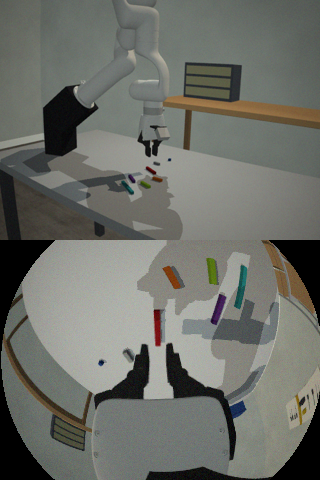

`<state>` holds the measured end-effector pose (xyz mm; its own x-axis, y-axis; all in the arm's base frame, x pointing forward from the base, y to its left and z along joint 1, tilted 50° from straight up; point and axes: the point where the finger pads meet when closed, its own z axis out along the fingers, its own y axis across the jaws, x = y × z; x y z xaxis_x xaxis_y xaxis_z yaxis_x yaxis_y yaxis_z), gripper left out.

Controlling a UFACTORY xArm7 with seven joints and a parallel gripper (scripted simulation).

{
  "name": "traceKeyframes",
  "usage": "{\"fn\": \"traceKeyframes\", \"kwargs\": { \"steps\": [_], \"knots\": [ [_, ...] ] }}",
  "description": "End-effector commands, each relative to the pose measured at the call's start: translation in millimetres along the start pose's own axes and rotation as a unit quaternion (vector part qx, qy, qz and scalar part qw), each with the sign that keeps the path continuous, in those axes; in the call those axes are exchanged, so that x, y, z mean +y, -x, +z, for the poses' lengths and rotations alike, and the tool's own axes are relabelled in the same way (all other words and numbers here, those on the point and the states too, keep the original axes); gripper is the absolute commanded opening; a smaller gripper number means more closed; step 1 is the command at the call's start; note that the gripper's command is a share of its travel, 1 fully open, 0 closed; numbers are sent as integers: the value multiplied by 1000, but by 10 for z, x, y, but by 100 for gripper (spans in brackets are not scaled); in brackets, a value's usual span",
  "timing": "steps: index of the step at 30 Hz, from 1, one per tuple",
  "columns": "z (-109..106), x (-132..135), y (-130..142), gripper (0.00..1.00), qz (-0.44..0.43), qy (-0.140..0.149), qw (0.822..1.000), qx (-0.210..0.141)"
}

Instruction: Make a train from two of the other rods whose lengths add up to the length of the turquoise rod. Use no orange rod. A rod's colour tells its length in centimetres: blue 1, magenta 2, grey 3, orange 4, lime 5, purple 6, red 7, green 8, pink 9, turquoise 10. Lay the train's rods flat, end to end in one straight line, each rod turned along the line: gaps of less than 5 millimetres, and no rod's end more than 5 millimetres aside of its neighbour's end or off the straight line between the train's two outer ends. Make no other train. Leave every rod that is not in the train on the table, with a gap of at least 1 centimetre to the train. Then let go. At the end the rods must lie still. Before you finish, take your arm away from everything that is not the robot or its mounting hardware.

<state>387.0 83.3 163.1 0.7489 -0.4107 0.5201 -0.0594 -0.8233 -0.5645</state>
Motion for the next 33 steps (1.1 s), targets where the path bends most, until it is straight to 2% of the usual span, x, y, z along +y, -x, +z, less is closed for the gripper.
{"fn": "traceKeyframes", "kwargs": {
  "steps": [1, 19, 33],
  "knots": [
    [-2, 1, -5, 24, 0, 0, 1000, 0],
    [7, 1, -5, 24, 0, 0, 1000, 0],
    [100, 1, -5, 24, 0, 0, 1000, 1]
  ]
}}
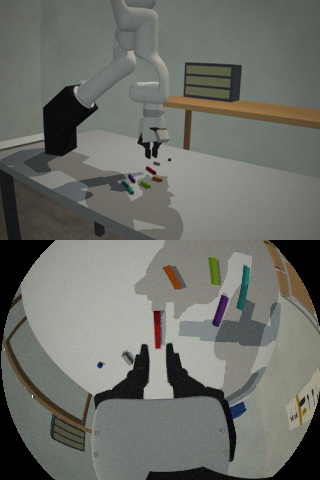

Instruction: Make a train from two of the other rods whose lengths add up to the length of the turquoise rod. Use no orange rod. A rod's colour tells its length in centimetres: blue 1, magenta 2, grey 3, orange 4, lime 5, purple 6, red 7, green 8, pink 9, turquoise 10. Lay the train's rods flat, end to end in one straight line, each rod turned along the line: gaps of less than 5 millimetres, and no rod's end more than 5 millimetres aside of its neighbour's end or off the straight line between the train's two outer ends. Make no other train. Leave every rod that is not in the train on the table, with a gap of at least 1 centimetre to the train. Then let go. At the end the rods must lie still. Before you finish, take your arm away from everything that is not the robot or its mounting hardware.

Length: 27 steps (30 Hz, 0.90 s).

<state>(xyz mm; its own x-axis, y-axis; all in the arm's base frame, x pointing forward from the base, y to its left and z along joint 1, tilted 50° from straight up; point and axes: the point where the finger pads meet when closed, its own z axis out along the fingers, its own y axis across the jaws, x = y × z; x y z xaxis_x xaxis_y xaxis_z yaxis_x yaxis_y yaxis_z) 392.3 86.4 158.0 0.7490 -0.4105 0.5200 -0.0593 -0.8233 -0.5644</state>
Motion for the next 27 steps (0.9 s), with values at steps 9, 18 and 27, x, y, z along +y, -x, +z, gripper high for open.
{"fn": "traceKeyframes", "kwargs": {
  "steps": [9, 18, 27],
  "knots": [
    [152, 2, -7, 24, 0, 0, 1000, 1],
    [267, 3, -7, 24, 0, 0, 1000, 1],
    [389, 4, -8, 24, 0, 0, 1000, 1]
  ]
}}
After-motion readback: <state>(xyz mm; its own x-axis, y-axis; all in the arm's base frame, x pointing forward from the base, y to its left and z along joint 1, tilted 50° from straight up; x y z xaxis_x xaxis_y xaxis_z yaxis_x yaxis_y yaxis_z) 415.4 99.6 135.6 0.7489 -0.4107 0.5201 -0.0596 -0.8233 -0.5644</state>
